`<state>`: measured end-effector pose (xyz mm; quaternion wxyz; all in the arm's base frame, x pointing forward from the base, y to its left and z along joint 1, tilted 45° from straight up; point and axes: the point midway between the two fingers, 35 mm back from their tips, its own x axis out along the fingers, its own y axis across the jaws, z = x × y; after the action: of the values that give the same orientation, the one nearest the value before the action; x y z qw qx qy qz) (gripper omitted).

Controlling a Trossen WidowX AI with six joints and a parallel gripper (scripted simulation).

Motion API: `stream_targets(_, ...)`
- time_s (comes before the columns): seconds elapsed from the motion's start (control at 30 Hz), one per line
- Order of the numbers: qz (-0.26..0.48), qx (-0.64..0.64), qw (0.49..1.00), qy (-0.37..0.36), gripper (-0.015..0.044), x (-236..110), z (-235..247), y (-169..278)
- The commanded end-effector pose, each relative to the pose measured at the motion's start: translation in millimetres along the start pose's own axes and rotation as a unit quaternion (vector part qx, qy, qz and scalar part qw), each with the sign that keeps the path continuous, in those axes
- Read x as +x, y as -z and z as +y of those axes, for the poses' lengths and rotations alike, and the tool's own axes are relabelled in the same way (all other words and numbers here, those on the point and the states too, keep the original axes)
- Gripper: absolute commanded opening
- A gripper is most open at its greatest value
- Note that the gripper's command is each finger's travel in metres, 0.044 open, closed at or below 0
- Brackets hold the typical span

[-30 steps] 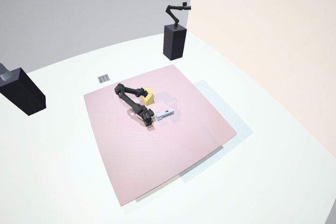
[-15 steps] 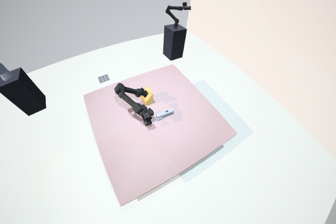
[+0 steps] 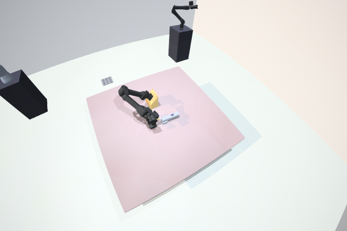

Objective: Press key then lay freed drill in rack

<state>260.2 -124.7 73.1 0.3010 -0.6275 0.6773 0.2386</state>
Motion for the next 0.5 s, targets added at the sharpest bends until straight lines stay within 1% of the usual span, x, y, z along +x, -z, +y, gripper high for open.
stream_targets(0.0,0.000,0.002,1.000,0.002,0.0000,-3.2,-1.0,-0.2)
stream_targets(0.47,0.000,0.002,1.000,0.002,0.0000,-9.6,-1.0,-1.2)
